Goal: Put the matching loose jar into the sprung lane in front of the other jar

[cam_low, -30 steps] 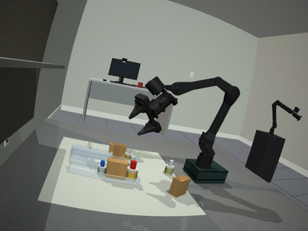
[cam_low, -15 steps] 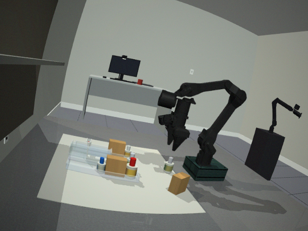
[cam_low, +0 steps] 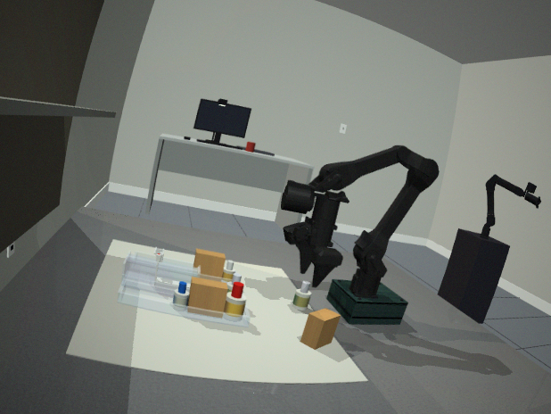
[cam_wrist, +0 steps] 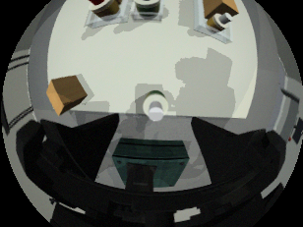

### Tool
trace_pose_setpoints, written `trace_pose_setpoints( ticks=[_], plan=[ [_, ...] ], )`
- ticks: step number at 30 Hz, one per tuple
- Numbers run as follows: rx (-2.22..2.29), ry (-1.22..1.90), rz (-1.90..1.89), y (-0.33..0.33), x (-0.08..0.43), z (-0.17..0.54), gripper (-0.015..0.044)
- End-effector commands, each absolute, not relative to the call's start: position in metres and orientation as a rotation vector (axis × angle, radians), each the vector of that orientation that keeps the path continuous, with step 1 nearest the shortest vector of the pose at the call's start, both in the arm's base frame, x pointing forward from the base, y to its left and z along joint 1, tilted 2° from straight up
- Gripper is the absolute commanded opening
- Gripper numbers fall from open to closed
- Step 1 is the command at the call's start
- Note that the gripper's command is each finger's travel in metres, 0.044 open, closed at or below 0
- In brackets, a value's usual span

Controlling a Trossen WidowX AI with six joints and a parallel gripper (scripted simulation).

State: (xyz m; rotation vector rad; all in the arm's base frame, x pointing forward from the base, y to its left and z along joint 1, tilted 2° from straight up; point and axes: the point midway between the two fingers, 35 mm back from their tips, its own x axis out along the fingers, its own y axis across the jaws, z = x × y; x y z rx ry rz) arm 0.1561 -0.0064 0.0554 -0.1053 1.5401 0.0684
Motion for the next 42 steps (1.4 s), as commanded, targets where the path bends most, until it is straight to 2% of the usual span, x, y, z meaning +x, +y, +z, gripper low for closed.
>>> trace_pose_setpoints(
  ticks=[1, 29, 39, 42],
  plan=[
    [-0.112, 1.535, 0.068, -0.006, 0.158, 0.052, 0.0440],
    [-0.112, 1.535, 0.068, -0.007, 0.159, 0.006, 0.0440],
    [-0.112, 1.535, 0.068, -0.007, 0.159, 0.006, 0.0177],
    [-0.112, 1.535, 0.068, -0.007, 0.159, 0.006, 0.0157]
  ],
)
